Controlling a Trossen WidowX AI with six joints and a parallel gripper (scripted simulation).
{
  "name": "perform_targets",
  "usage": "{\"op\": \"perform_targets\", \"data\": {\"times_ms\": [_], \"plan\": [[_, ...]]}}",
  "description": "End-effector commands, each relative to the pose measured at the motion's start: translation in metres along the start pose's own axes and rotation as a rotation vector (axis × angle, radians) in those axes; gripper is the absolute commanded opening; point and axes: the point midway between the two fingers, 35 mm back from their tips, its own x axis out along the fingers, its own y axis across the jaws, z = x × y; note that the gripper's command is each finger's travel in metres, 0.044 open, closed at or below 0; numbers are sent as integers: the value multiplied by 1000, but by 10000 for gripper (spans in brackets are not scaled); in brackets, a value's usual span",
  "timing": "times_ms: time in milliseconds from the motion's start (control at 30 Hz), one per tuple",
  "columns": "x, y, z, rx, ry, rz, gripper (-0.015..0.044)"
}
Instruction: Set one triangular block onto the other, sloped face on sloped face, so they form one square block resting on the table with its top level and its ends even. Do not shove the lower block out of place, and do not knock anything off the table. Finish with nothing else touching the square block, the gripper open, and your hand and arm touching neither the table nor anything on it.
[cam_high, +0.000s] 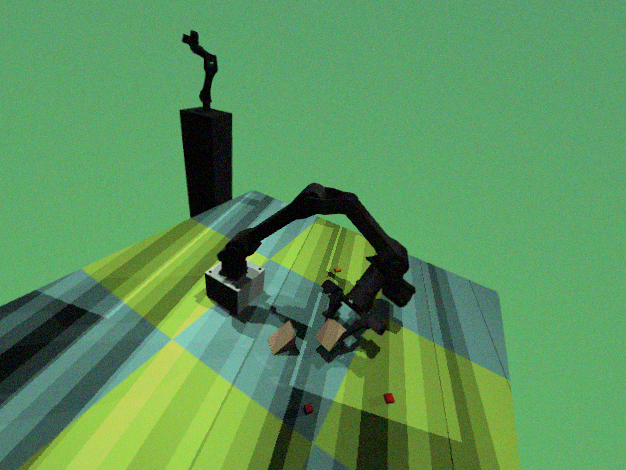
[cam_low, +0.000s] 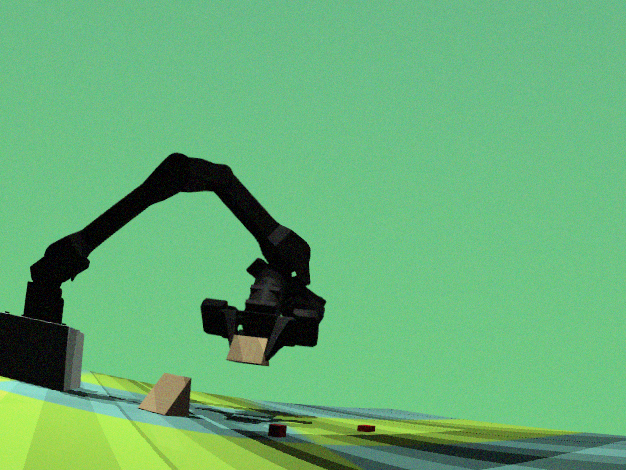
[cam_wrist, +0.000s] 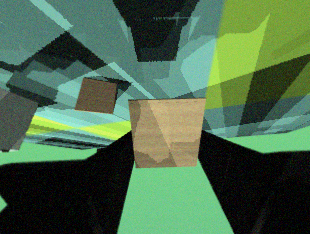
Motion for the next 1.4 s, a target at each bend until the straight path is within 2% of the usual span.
{"op": "perform_targets", "data": {"times_ms": [0, 333, 733, 1133, 1367], "plan": [[-5, -1, -4, 3, -2, -9, 0], [-1, 0, -2, 10, -20, 7, 0], [11, 4, -10, 159, -369, 115, 0], [8, 0, -22, 288, -732, 128, 0], [7, -1, -25, 302, -774, 122, 0]]}}
